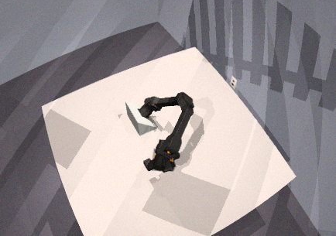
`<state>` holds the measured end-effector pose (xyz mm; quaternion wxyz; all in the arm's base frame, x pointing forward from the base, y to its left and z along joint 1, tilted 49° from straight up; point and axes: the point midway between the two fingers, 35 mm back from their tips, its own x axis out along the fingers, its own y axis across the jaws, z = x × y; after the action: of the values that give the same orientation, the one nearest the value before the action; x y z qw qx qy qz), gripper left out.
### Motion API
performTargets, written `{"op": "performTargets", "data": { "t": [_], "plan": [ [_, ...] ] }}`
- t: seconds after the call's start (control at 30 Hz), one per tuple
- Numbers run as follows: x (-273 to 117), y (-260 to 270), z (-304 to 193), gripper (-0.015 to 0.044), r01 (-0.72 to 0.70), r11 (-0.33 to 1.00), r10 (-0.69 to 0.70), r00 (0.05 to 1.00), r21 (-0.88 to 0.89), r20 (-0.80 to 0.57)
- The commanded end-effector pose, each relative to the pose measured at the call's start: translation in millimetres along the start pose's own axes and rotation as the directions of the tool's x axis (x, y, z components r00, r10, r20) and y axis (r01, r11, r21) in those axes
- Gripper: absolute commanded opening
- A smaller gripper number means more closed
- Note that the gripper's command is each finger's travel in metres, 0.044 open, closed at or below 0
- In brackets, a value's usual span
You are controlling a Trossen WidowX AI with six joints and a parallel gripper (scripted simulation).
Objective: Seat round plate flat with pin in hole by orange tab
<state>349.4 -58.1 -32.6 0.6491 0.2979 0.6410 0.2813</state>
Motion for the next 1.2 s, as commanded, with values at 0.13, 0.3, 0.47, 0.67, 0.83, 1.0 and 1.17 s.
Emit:
{"op": "performTargets", "data": {
  "t": [0.13, 0.3, 0.47, 0.67, 0.83, 1.0, 1.17],
  "plan": [
    [0, 10, 6, 0.0000, -0.005, 1.000, 0.005, 1.000, -0.002, -0.003],
    [0, 15, 8, 0.0000, -0.005, 1.000, 0.005, 1.000, -0.002, -0.003],
    [-1, 18, 9, 0.0000, -0.005, 1.000, 0.005, 1.000, -0.002, -0.003],
    [-1, 23, 10, 0.0000, -0.005, 1.000, 0.005, 1.000, -0.002, -0.003],
    [-2, 27, 11, 0.0000, -0.005, 1.000, 0.005, 1.000, -0.002, -0.003],
    [-2, 31, 11, 0.0000, -0.006, 1.000, 0.006, 1.000, -0.002, -0.003],
    [-2, 35, 11, 0.0000, -0.006, 1.000, 0.006, 1.000, -0.002, -0.003]
  ]
}}
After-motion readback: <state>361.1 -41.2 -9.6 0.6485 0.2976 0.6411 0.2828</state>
